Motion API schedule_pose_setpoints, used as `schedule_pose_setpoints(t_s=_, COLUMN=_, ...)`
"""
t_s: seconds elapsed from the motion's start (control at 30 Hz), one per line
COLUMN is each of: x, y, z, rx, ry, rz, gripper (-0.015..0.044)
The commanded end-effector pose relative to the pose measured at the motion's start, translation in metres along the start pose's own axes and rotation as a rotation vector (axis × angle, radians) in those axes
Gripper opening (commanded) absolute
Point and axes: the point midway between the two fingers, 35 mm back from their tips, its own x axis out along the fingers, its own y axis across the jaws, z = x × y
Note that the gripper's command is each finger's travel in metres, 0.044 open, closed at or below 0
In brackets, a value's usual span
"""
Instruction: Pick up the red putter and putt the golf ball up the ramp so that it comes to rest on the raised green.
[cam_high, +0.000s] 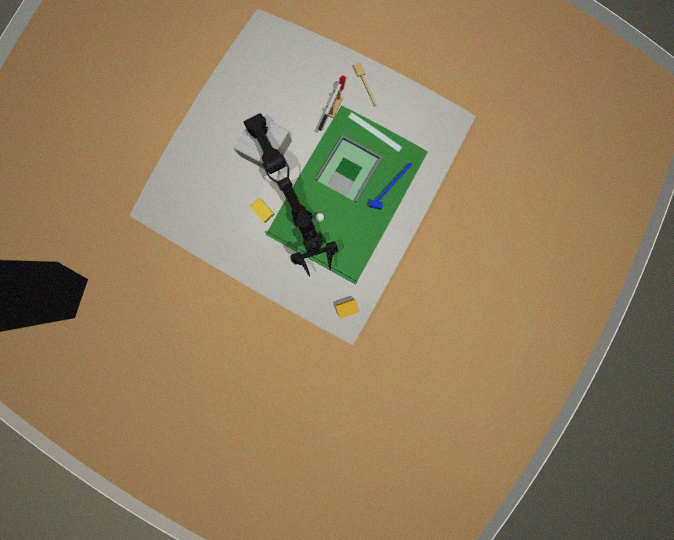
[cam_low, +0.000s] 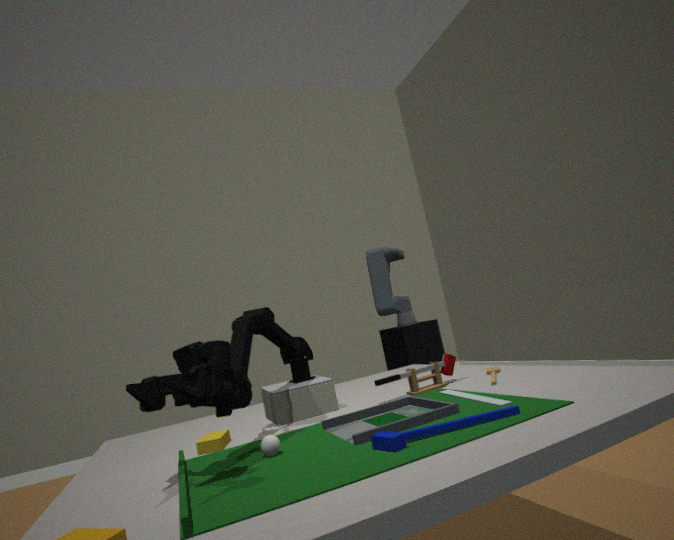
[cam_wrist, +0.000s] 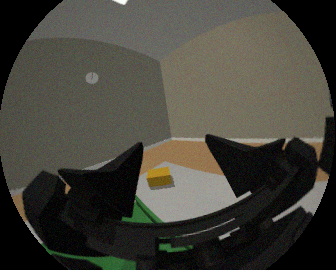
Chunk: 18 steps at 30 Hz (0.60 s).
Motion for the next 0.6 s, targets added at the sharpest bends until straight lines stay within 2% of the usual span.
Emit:
schedule_pose_setpoints(t_s=0.0, x=0.000, y=0.003, z=0.000, rx=-0.004, ry=0.007, rz=0.005, gripper=0.0426)
schedule_pose_setpoints(t_s=0.03, x=-0.002, y=0.012, z=-0.001, rx=-0.015, ry=0.026, rz=0.021, gripper=0.0440)
schedule_pose_setpoints(t_s=0.3, x=-0.040, y=0.127, z=-0.008, rx=-0.187, ry=0.269, rz=0.272, gripper=0.0440)
schedule_pose_setpoints(t_s=0.57, x=-0.130, y=0.234, z=-0.004, rx=-0.400, ry=0.483, rz=0.615, gripper=0.0440)
